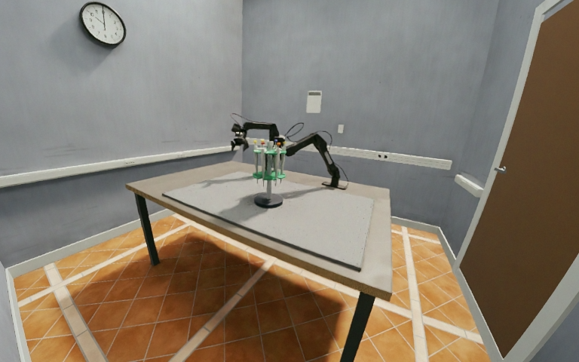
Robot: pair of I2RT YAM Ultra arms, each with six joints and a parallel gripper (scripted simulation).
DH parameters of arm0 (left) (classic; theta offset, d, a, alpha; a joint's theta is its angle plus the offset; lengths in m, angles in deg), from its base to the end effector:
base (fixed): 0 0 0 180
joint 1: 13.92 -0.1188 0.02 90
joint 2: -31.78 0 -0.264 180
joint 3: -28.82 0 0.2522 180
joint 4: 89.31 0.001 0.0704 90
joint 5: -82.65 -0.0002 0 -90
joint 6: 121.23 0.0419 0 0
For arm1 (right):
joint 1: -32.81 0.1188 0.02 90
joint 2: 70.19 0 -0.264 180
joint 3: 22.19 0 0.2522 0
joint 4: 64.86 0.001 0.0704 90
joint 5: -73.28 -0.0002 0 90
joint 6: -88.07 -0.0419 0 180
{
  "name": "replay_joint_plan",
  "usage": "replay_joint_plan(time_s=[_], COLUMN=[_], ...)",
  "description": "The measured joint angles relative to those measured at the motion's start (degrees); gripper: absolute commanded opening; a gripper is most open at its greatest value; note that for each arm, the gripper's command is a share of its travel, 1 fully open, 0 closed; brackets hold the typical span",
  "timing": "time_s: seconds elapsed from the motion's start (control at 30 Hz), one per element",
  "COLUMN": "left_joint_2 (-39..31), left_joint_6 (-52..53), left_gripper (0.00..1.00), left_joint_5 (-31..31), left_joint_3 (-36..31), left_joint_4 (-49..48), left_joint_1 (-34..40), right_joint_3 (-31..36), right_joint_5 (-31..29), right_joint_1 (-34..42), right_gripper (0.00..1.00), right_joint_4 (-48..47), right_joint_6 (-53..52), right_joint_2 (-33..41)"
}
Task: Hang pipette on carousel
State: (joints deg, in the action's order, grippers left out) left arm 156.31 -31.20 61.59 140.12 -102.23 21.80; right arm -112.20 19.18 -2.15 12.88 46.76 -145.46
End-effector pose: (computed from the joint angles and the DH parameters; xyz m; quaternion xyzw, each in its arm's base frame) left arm 0.4298 -0.2597 0.2779 -0.2004 0.6788 0.2038 0.6764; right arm 0.2146 -0.1188 0.3452 -0.1820 0.9098 0.0752 0.3653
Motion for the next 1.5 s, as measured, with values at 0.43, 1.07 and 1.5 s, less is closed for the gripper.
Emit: replay_joint_plan(time_s=[0.43, 1.07, 1.5], left_joint_2=[0.26, 0.22, 0.07], left_joint_6=[0.0, 0.0, 0.0], left_gripper=[0.12, 0.5, 0.5], left_joint_5=[0.13, 0.13, 1.4], left_joint_3=[-0.02, 0.02, -2.1], left_joint_4=[-0.33, -0.57, -1.36], left_joint_1=[0.0, -0.02, 1.6], right_joint_3=[0.0, 0.0, 0.0], right_joint_5=[0.0, 0.0, 0.0], right_joint_1=[0.0, 0.0, 0.0], right_gripper=[1.0, 1.0, 1.0], right_joint_4=[0.0, 0.0, 0.0], right_joint_6=[0.0, 0.0, 0.0], right_joint_2=[0.0, 0.0, 0.0])
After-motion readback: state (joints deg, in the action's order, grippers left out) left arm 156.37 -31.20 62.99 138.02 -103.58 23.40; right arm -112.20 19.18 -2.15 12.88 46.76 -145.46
